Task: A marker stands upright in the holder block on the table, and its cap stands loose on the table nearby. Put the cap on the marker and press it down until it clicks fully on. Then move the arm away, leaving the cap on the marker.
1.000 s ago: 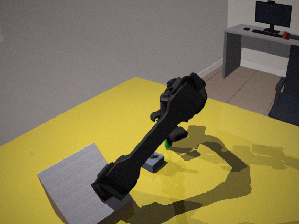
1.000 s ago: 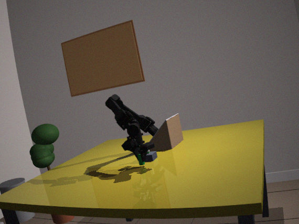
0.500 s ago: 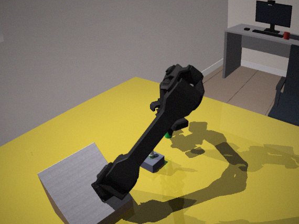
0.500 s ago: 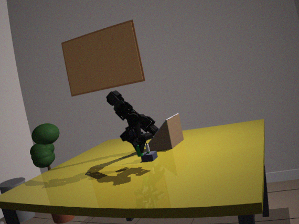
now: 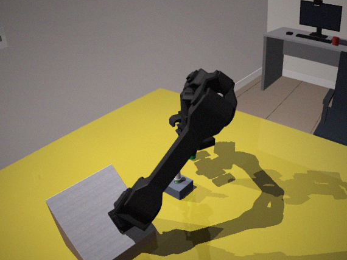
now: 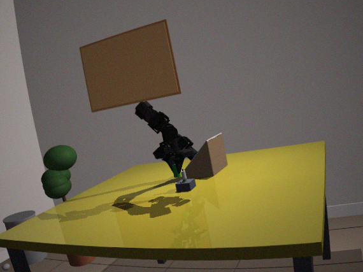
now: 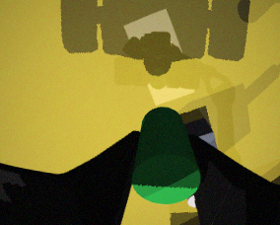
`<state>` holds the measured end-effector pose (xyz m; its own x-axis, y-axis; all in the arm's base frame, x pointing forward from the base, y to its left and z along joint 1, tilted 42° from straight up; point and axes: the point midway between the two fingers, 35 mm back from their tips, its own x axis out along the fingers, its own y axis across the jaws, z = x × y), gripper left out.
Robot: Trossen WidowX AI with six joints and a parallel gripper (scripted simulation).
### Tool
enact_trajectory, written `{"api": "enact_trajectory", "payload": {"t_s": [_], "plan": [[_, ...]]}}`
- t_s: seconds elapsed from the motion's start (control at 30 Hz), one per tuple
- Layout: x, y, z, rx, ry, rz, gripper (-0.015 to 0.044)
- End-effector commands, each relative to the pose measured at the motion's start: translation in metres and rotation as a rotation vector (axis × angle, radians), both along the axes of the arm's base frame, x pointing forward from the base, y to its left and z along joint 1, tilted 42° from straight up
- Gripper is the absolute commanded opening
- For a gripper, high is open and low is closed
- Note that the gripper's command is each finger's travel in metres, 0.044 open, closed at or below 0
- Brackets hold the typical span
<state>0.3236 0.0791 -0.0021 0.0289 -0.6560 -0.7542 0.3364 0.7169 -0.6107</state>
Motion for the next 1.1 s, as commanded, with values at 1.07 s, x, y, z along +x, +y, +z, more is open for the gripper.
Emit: {"api": "enact_trajectory", "payload": {"t_s": [1.07], "plan": [[-0.081, 0.004, 0.024, 0.001, 0.000, -0.007, 0.0000]]}}
